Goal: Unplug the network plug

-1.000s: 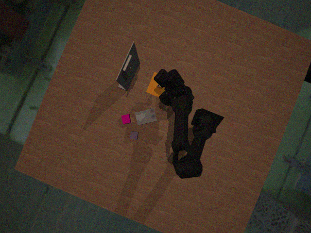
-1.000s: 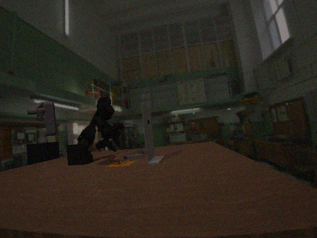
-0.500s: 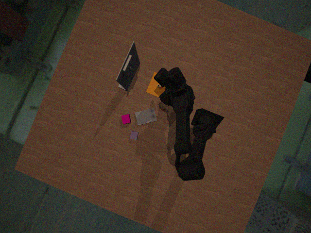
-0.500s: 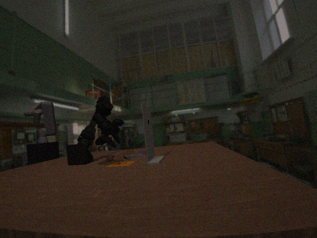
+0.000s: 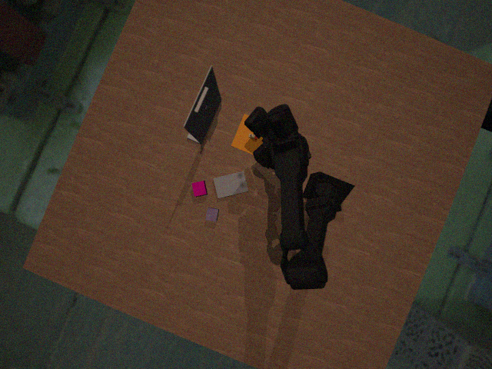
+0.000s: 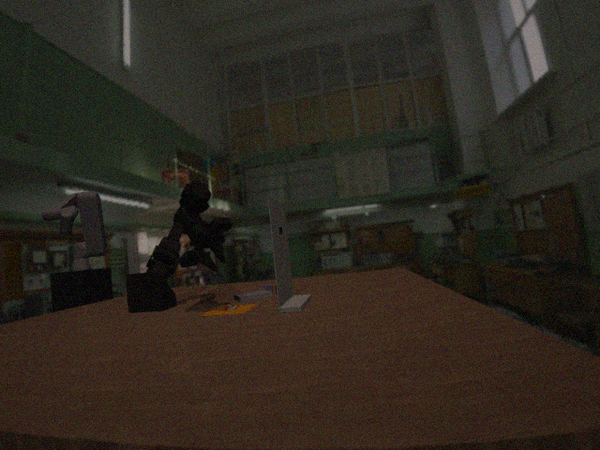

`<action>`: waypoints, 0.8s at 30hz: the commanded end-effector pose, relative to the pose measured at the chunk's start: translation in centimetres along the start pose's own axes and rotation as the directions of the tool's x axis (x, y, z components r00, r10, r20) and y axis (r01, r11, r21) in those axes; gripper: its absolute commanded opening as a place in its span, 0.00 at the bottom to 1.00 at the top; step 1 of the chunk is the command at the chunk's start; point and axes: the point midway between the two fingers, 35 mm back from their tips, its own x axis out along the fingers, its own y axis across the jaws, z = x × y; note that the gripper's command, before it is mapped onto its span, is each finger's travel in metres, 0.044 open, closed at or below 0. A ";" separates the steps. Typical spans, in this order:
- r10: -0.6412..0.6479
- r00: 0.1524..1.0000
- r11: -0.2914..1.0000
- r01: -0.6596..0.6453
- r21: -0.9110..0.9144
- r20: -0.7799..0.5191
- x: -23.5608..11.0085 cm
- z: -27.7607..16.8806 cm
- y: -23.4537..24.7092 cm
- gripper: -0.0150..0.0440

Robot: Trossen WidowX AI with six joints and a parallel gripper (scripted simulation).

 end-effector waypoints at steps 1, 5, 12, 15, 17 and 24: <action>-0.012 1.000 1.000 0.012 -0.014 0.002 -0.8 0.2 -0.7 0.52; -0.001 1.000 1.000 0.001 -0.001 0.000 -0.6 0.0 -0.4 0.52; -0.003 1.000 1.000 0.003 -0.004 -0.002 -2.1 -0.1 -1.9 0.52; -0.003 1.000 1.000 0.003 -0.005 -0.003 -2.8 -0.1 -2.5 0.52; -0.004 1.000 1.000 0.004 -0.006 -0.003 -3.3 -0.1 -2.9 0.52; -0.006 1.000 1.000 0.006 -0.009 -0.003 -5.1 -0.1 -4.2 0.52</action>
